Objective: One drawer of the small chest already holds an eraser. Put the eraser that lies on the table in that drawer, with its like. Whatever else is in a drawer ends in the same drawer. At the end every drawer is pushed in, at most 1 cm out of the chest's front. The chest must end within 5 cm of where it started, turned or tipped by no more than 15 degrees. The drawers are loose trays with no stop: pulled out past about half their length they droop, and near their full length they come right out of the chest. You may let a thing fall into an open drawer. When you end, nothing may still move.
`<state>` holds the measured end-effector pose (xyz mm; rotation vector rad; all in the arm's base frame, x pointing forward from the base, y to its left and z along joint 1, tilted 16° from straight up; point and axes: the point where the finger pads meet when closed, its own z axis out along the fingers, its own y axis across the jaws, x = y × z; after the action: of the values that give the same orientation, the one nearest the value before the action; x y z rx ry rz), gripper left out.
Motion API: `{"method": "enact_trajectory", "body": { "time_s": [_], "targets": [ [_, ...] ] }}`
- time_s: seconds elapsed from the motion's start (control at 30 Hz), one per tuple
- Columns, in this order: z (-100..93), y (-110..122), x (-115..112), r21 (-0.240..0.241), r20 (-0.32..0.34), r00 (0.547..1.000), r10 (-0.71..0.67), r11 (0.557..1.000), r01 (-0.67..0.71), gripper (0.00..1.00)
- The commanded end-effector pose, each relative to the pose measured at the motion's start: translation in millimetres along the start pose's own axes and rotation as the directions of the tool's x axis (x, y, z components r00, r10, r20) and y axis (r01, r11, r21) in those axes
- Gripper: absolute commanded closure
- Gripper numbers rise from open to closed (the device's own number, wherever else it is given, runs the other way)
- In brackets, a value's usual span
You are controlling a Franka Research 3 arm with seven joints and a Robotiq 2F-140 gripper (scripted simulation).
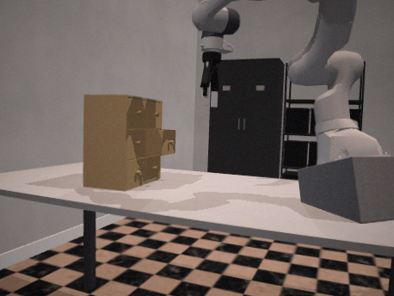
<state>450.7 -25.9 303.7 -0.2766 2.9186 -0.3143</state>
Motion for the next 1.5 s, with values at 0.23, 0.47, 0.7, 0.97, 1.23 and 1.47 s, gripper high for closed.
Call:
{"method": "enact_trajectory", "body": {
  "time_s": [0.23,0.47,0.7,0.97,1.23,1.47],
  "targets": [
    [1.0,1.9,2.1,-0.004,-0.010,1.000,0.024,1.000,-0.024,0.00],
    [1.0,1.9,2.1,-0.004,-0.010,1.000,0.024,1.000,-0.024,0.00],
    [1.0,1.9,2.1,-0.004,-0.010,1.000,0.024,1.000,-0.024,0.00],
    [0.8,2.1,3.6,-0.004,-0.007,1.000,0.018,1.000,-0.018,0.00],
    [5.8,11.8,31.1,-0.004,-0.008,1.000,0.020,1.000,-0.020,0.00],
    [11.2,22.0,60.2,-0.004,-0.009,1.000,0.022,1.000,-0.022,0.00]
  ]
}}
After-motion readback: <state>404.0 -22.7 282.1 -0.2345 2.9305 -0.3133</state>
